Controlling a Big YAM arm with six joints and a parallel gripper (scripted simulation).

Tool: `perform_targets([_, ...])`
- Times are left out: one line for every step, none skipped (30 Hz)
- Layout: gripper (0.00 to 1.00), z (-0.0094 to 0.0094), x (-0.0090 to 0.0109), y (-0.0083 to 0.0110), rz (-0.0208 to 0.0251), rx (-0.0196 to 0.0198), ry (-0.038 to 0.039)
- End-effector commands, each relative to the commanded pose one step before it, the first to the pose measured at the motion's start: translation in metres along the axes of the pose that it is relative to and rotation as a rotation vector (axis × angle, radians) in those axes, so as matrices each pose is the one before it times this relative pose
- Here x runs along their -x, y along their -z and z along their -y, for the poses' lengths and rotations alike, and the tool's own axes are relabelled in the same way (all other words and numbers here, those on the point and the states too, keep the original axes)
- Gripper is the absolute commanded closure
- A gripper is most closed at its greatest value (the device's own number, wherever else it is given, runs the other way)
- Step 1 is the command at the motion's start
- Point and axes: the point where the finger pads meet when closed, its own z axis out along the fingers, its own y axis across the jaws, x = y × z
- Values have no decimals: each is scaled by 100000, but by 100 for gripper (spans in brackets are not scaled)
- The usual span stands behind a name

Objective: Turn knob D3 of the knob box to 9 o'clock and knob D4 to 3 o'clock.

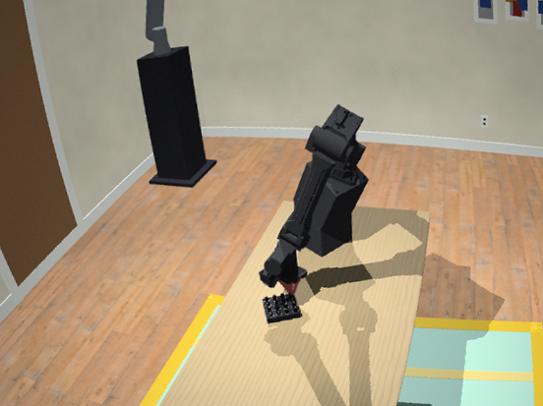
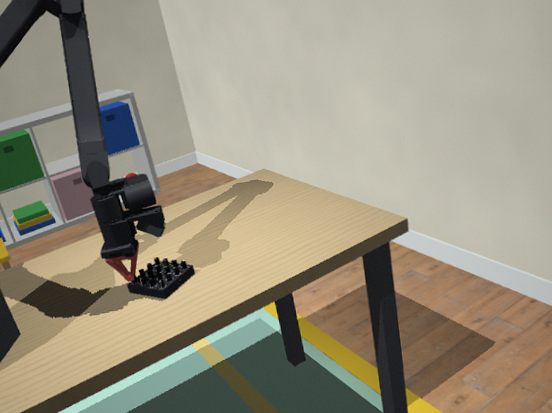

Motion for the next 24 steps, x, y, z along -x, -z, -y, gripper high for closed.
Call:
perform_targets([92,-325,651,-72,1317,825,13155])
perform_targets([92,-1,0,0,1,6,2686])
perform_targets([92,-1,0,0,0,6,2690])
perform_targets([92,-1,0,0,1,6,2686])
perform_targets([92,-1,0,0,0,6,2674])
perform_targets([92,-1,0,0,0,6,2384])
perform_targets([92,-1,0,0,0,6,2347])
perform_targets([92,-1,0,0,0,6,2348])
perform_targets([92,-1,0,0,0,6,2348])
perform_targets([92,-1,0,0,0,6,2348])
perform_targets([92,-1,0,0,0,5,2348])
perform_targets([92,-1,0,0,0,5,2347])
perform_targets([92,-1,0,0,0,5,2339])
perform_targets([92,-1,0,0,0,5,2264])
perform_targets([92,0,0,0,0,0,0])
perform_targets([92,0,0,0,0,0,0])
perform_targets([92,-1,0,0,-1,5,2184])
perform_targets([92,-1,0,0,-1,5,2097])
perform_targets([92,-1,0,0,-1,5,2006])
perform_targets([92,-1,0,0,-1,4,1910])
perform_targets([92,-1,0,0,-1,4,1809])
perform_targets([92,-1,0,0,-1,4,1705])
perform_targets([92,-1,0,0,-1,4,1598])
perform_targets([92,-1,0,0,-1,4,1488])
